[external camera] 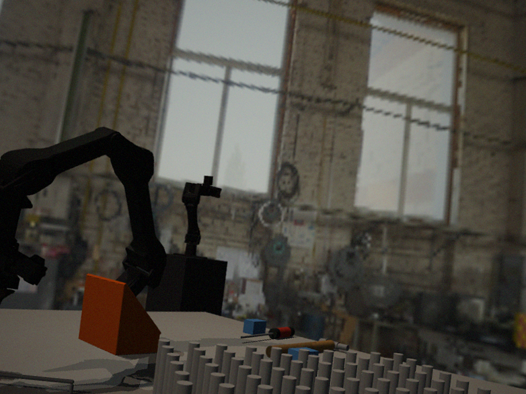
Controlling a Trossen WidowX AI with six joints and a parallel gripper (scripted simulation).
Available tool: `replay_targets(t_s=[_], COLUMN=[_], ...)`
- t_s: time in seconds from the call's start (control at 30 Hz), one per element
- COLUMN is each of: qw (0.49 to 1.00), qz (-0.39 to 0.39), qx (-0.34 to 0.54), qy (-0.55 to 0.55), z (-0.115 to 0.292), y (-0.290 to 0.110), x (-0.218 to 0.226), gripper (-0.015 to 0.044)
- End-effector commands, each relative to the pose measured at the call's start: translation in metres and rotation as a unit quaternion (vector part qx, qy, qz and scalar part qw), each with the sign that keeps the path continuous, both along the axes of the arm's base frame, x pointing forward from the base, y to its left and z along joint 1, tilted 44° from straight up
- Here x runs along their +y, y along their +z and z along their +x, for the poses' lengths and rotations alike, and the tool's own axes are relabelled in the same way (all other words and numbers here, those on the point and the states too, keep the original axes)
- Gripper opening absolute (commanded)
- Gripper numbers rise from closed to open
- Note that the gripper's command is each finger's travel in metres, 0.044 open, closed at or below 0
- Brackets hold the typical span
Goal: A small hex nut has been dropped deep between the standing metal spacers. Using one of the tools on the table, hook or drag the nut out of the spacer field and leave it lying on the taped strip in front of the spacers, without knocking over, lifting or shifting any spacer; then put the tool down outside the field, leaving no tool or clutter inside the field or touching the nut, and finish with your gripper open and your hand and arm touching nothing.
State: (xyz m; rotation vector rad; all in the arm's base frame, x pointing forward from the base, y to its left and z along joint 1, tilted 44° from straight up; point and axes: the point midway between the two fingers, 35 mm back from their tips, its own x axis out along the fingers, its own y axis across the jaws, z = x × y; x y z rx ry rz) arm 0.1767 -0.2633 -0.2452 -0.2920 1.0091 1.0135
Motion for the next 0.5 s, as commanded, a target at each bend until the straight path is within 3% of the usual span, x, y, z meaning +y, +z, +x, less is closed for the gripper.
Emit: replay_targets(t_s=[0.0, 0.07, 0.27, 0.47], qw=[1.000, 1.000, 1.000, 1.000], qz=[-0.005, -0.005, -0.005, -0.005], qx=[-0.017, -0.017, -0.017, -0.017], qy=[-0.015, -0.015, -0.015, -0.015], z=[0.0122, 0.0122, 0.0122, 0.0122], y=[0.0074, 0.0074, 0.0074, 0.0074], x=[0.0065, 0.0065, 0.0065, 0.0065], gripper=[0.0440, 0.0440, 0.0282, 0.0280])
